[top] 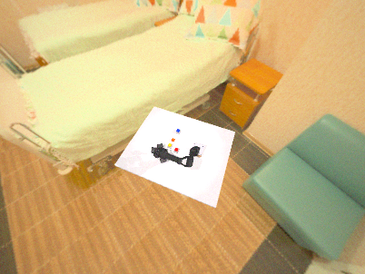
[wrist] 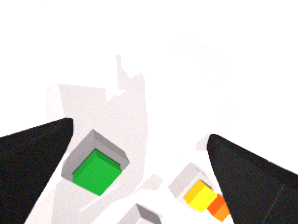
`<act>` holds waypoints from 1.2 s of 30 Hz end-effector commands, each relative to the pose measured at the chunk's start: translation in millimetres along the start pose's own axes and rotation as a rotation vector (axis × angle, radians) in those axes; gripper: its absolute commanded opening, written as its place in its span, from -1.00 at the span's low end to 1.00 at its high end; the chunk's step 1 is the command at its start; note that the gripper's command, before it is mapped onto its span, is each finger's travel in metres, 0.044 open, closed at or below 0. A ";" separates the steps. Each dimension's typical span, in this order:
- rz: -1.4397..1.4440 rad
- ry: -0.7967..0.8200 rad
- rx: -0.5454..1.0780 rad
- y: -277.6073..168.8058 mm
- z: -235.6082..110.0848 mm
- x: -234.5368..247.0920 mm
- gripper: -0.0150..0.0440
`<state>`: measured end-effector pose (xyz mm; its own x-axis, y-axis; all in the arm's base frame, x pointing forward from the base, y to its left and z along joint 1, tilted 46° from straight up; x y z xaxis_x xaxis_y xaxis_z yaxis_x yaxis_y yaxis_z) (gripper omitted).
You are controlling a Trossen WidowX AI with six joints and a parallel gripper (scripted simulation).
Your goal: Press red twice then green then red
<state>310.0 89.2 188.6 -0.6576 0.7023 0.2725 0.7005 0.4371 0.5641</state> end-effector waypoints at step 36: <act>0.667 0.275 0.188 -177.3 24.3 -32.4 -0.42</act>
<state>213.7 2.2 61.1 -0.1095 0.6992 0.7065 0.9940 0.0790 0.0759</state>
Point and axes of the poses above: the point midway between the two fingers, 35 mm back from their tips, its own z axis out along the fingers, its own x axis across the jaws, y = z × x, the point moved 4 cm from there along -z, back along the fingers, and after that the axes turned 8 degrees about -z, right-handed, at the moved point
